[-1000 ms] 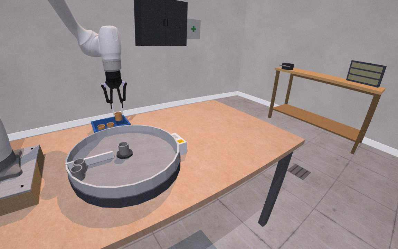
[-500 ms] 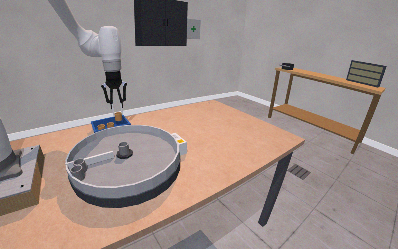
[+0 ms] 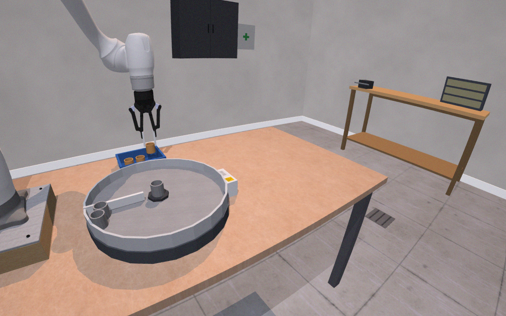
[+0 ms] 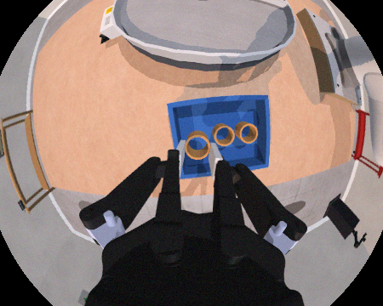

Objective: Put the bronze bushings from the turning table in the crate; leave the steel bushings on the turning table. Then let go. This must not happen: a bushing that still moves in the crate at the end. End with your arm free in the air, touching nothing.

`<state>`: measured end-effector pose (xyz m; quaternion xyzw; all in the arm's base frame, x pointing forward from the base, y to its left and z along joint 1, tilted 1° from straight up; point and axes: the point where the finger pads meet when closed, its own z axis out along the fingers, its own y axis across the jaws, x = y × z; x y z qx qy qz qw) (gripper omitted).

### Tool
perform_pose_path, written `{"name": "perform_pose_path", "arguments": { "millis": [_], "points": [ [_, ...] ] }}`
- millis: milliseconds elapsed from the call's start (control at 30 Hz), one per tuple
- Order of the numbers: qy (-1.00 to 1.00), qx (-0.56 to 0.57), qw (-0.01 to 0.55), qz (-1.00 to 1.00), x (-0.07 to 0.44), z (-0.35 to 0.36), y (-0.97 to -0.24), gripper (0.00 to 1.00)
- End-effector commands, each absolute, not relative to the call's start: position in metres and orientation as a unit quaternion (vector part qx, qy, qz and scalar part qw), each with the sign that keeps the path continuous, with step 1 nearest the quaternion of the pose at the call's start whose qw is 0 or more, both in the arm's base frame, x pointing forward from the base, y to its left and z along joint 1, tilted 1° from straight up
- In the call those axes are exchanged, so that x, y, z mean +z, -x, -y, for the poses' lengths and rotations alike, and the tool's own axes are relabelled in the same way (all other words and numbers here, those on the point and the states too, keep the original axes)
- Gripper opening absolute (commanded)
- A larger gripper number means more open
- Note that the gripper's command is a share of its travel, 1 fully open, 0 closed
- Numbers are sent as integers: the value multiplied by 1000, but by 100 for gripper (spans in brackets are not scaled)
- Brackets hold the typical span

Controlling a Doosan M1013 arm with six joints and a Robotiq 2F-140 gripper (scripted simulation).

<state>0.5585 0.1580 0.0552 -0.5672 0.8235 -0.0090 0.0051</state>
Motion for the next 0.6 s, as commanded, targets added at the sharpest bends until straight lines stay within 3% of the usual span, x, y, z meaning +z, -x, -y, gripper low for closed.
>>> {"name": "perform_pose_path", "arguments": {
  "millis": [0,567],
  "points": [
    [567,-9,5,-823,55,-158,-558,0],
    [567,-9,5,-823,49,-158,-559,0]
  ]
}}
